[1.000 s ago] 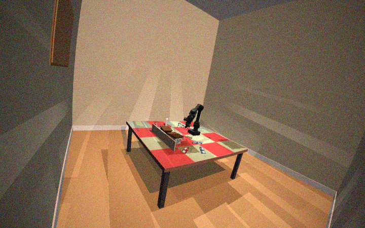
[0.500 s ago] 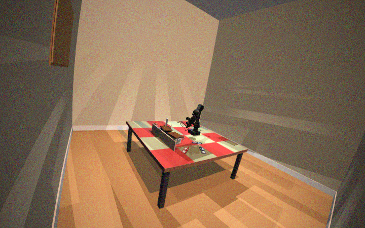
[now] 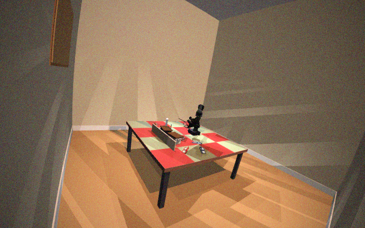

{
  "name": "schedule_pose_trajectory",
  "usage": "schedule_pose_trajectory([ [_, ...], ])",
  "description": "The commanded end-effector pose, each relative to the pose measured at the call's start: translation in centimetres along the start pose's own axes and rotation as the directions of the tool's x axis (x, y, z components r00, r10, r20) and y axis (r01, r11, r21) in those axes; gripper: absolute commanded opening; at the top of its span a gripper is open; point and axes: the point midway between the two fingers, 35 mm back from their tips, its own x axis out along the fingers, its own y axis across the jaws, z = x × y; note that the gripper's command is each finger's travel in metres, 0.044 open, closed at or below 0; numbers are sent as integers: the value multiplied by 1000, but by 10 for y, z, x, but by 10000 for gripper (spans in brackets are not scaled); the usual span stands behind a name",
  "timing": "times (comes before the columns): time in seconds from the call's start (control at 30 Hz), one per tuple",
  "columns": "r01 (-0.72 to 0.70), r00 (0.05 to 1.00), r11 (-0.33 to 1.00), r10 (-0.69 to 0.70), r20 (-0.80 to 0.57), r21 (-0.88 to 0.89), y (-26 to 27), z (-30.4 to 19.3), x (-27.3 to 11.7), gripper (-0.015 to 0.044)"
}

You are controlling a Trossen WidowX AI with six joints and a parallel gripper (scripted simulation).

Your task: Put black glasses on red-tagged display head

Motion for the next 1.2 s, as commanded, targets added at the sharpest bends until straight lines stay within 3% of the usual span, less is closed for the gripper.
schedule_pose_trajectory([
  [0.0,-39,999,994,38,5,99,4,-5,-7,0],
  [0.67,-179,977,769,215,16,614,6,-39,-41,0],
  [1.17,-171,979,782,204,14,600,3,-39,-39,0],
])
